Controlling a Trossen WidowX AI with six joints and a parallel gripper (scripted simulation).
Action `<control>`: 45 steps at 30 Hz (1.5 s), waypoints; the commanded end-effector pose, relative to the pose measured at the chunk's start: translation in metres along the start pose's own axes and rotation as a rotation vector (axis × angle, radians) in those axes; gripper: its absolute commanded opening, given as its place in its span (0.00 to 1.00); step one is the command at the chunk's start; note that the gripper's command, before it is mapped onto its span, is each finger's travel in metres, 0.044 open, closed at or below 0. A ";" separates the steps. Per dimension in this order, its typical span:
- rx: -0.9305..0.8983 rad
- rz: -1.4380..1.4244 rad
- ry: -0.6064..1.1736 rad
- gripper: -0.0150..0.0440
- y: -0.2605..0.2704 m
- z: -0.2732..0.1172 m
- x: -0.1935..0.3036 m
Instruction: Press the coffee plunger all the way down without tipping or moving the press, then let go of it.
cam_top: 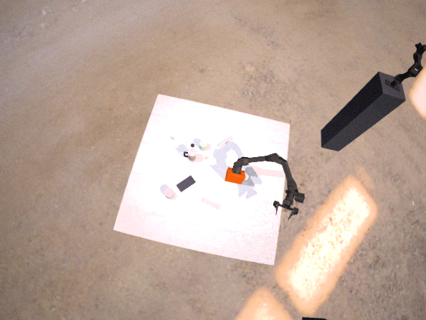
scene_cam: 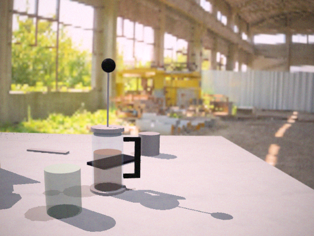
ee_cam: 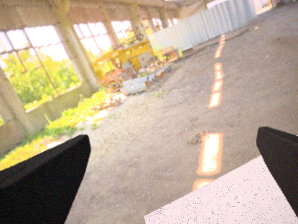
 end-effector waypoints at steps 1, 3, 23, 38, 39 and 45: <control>0.063 0.019 -0.015 1.00 -0.020 0.022 -0.049; 0.100 0.025 -0.033 1.00 -0.033 0.034 -0.079; 0.538 0.043 -0.136 1.00 -0.246 0.090 -0.292; 1.012 0.035 -0.066 1.00 -0.463 0.043 -0.348; 1.047 0.035 -0.054 1.00 -0.477 0.036 -0.348; 1.245 0.050 0.035 1.00 -0.551 -0.009 -0.338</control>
Point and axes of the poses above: the point midway between the two fingers, 35 mm back from their tips, its own z axis out along the fingers, its own y axis across the jaws, x = y × z, the point moved 8 cm from there along -z, back along the fingers, and after that the axes turned 3 degrees about -z, right-handed, at the moved point
